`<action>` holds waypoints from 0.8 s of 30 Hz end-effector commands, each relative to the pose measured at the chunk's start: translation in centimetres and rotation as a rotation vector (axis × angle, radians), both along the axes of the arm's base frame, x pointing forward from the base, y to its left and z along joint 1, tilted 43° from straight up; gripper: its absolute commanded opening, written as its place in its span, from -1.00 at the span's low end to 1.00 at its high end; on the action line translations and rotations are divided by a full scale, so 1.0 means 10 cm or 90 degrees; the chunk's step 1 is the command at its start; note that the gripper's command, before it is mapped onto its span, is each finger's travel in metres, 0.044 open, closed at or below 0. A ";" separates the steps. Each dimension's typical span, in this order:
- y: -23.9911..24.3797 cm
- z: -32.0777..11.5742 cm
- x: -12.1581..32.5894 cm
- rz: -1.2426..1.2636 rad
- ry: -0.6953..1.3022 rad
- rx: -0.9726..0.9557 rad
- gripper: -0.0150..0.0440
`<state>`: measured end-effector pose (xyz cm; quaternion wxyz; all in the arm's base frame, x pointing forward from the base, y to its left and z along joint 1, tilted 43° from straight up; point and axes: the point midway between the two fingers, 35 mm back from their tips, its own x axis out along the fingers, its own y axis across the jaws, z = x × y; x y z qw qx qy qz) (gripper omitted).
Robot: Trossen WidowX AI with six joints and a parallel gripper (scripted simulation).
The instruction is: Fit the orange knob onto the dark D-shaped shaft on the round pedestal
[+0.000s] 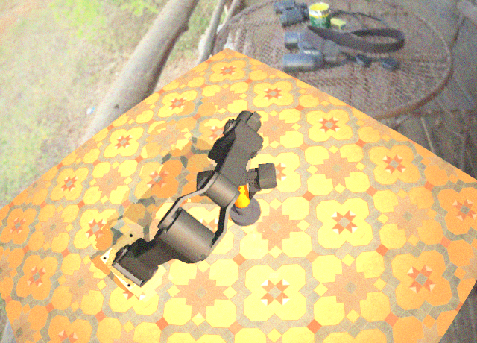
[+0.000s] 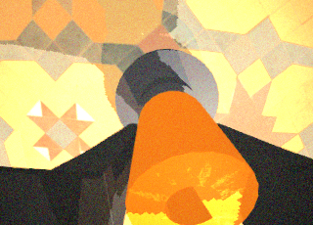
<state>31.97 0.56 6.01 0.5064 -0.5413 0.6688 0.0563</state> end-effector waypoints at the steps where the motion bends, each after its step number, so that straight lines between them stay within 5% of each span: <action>1: 0.00 0.00 -0.01 0.001 0.000 -0.002 -0.49; 24: -0.02 0.00 -0.03 -0.018 -0.017 0.000 -0.49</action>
